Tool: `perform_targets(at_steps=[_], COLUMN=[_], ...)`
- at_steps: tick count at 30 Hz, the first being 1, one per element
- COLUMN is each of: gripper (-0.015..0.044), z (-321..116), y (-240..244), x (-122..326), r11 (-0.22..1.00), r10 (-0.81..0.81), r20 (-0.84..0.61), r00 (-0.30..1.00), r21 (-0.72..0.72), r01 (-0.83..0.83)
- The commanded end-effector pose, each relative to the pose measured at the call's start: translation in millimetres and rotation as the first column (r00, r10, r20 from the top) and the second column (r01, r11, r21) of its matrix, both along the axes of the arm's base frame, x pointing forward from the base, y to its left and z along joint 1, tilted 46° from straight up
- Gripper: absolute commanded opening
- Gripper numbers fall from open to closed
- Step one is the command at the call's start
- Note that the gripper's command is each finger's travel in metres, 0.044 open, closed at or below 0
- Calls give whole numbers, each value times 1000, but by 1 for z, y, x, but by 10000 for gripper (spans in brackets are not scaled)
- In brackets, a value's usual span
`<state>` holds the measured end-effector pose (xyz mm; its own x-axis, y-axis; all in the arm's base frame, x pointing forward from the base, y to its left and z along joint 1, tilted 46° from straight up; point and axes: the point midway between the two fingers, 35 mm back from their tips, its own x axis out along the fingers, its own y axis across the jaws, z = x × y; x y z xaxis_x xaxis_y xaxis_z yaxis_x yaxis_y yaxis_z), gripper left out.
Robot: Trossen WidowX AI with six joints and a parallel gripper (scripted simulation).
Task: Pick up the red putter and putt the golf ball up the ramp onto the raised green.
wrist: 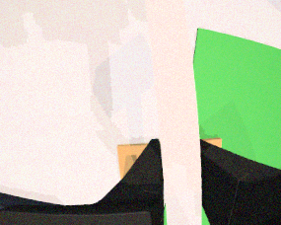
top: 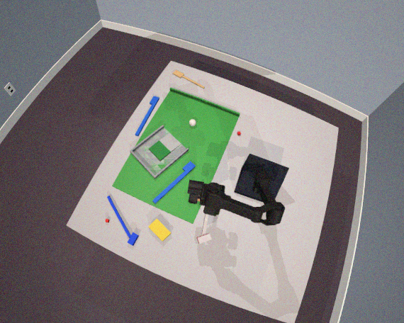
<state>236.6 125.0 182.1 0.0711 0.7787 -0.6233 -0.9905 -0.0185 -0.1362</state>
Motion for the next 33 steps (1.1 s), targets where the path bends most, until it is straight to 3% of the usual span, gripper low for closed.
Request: perform_targets(at_steps=[1,17,33], gripper=[0,0,0], z=[11,-30,-79], y=[-4,-55,-144], x=[-2,58,109], r11=[1000,958,800], r10=[3,-199,-449], r20=[11,-80,-135], r00=[1000,977,884], r21=[13,-228,-502], r01=[-3,176,329])
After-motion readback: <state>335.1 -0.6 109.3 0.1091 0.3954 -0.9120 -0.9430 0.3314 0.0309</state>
